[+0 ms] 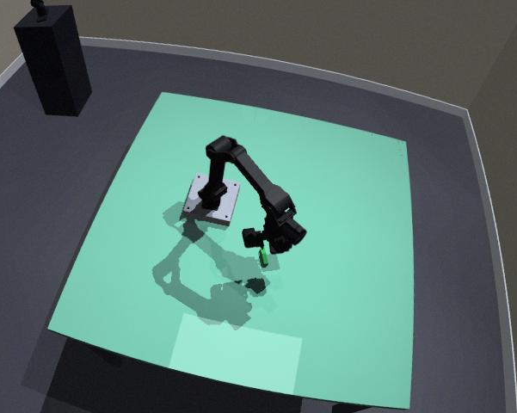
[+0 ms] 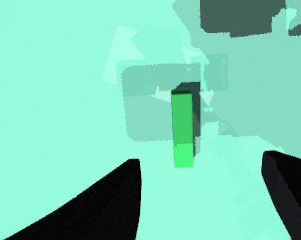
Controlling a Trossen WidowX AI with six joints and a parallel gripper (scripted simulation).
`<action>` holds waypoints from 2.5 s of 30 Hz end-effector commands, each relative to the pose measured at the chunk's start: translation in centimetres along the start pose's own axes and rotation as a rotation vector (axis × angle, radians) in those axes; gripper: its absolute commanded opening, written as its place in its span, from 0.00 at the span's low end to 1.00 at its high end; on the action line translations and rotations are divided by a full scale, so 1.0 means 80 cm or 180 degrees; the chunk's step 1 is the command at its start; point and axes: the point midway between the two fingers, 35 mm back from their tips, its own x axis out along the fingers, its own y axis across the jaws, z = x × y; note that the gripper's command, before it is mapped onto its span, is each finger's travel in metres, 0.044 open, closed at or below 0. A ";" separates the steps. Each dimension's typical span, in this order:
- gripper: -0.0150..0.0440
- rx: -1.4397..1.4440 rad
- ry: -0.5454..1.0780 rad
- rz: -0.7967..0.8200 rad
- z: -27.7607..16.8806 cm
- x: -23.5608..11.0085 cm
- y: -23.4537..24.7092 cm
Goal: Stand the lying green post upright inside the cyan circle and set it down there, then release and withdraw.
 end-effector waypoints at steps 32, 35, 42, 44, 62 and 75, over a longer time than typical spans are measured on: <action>0.29 0.0044 -0.0086 -0.0015 0.004 0.126 -0.005; 0.29 0.0043 -0.0079 -0.0015 0.005 0.119 -0.004; 0.29 0.0040 -0.0062 -0.0015 0.006 0.104 -0.002; 0.29 0.0039 -0.0057 -0.0015 0.006 0.100 -0.002; 0.29 0.0032 -0.0006 -0.0017 0.005 0.059 0.001; 0.29 0.0026 0.0032 -0.0019 0.001 0.030 0.001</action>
